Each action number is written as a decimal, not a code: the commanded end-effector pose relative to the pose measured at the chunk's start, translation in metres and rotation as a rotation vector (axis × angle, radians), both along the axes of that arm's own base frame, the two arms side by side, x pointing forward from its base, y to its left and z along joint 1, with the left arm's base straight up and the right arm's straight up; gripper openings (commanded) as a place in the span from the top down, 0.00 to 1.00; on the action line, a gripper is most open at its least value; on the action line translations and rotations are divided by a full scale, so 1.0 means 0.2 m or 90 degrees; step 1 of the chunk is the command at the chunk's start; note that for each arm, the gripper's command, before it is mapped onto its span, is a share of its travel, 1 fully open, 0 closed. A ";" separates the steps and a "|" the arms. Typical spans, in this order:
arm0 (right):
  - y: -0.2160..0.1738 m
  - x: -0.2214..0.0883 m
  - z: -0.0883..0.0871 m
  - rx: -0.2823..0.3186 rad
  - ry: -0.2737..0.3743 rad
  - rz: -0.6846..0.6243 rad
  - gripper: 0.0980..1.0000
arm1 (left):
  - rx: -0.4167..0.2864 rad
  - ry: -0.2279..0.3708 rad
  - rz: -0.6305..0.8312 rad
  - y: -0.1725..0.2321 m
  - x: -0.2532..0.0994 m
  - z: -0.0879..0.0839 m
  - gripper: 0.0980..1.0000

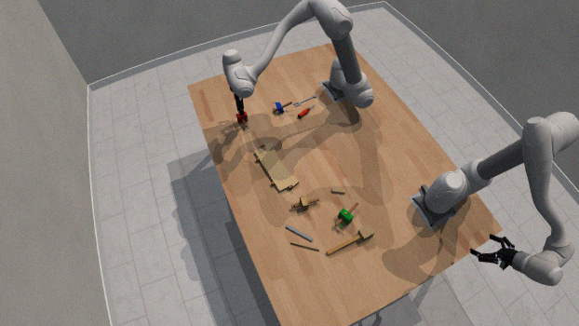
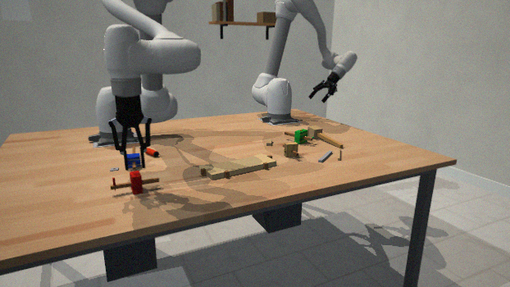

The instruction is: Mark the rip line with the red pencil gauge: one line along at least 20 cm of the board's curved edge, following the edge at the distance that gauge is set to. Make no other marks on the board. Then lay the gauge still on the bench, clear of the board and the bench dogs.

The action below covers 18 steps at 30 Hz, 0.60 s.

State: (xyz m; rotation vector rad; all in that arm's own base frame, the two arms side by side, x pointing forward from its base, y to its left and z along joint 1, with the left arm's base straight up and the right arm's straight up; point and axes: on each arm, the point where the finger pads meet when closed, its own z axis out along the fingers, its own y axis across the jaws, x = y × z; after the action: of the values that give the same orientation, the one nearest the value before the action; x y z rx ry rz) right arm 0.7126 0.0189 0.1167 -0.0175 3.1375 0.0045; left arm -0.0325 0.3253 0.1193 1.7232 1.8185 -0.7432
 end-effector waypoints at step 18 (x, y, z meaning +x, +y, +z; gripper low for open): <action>-0.01 -0.02 -0.05 -0.004 0.004 -0.002 0.70 | -0.005 0.001 0.001 -0.02 -0.01 0.01 0.00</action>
State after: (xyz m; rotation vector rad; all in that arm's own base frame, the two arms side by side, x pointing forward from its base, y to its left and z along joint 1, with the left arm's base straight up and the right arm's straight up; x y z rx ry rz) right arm 0.7121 0.0189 0.1097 -0.0175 3.1382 0.0046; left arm -0.0325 0.3253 0.1193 1.7232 1.8185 -0.7432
